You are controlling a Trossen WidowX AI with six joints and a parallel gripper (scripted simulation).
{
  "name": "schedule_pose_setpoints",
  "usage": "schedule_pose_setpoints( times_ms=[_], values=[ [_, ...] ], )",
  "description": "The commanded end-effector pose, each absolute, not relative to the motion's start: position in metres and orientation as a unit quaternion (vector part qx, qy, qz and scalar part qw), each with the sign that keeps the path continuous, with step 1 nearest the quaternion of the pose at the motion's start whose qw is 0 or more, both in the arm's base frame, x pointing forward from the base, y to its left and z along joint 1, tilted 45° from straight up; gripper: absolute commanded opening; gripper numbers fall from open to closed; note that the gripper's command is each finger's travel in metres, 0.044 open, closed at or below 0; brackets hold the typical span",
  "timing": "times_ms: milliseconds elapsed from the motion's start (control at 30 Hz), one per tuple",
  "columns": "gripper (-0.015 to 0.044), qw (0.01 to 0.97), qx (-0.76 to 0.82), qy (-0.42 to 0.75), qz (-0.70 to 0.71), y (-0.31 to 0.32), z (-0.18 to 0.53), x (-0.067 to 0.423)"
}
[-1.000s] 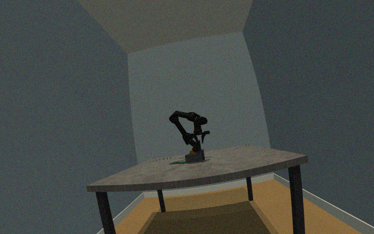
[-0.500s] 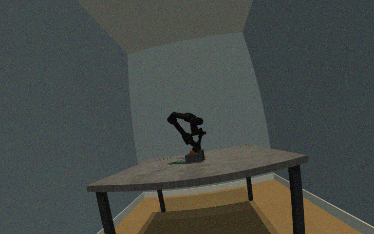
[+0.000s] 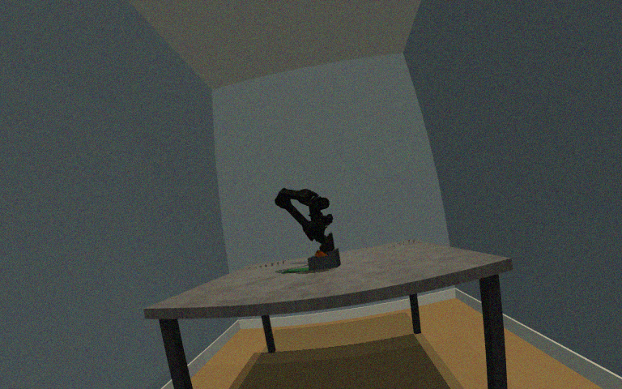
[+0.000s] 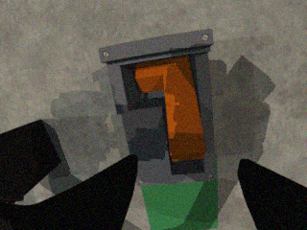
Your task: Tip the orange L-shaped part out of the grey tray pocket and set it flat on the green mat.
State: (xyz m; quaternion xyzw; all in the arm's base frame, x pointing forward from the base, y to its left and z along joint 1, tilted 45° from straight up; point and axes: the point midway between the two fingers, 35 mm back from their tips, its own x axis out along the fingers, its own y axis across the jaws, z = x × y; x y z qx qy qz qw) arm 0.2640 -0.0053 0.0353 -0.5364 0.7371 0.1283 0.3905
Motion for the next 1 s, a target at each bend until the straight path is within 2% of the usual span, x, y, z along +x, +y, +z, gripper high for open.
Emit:
schedule_pose_setpoints(
  times_ms=[0,967],
  values=[
    [0.028,0.344,-0.57,0.723,0.185,-0.012,0.043,0.262],
    [0.028,0.344,-0.571,0.723,0.184,-0.05,0.005,0.257]
  ],
)
